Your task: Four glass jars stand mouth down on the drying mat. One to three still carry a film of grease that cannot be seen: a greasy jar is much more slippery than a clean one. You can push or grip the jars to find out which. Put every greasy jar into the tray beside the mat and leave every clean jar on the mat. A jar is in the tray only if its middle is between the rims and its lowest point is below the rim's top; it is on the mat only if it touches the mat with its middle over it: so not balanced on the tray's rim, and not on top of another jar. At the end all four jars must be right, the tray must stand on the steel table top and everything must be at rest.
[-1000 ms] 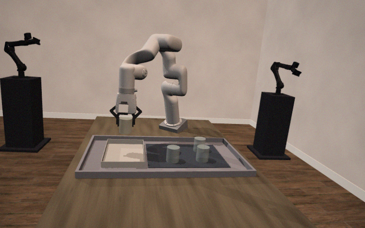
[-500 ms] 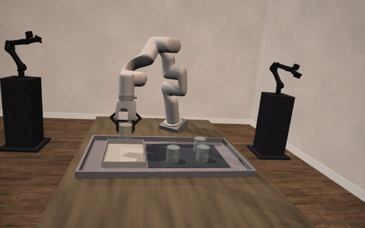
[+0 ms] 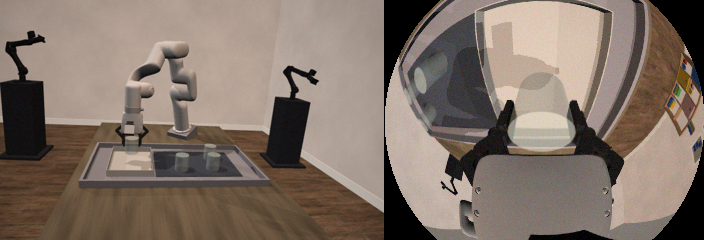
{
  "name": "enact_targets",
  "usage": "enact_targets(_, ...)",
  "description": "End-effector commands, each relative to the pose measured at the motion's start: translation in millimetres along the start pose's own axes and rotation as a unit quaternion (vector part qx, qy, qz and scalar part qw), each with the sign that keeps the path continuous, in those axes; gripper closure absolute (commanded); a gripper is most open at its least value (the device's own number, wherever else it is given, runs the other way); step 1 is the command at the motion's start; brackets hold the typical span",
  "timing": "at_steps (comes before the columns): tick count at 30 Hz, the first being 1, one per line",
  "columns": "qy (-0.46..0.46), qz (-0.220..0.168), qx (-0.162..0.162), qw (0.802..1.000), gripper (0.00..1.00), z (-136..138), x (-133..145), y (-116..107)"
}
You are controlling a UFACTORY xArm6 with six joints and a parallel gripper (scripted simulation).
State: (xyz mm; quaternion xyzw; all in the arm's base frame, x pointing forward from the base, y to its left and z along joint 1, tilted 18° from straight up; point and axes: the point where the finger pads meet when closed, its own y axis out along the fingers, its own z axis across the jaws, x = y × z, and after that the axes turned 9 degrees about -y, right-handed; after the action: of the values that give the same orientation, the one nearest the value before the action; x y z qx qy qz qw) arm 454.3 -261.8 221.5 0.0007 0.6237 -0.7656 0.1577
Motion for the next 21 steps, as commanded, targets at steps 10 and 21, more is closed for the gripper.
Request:
enact_targets(10, 0.000, 0.002, 0.002, 1.000, 1.00, 1, -1, 22)
enact_targets(21, 0.000, 0.002, 0.002, 1.000, 1.00, 1, -2, 25)
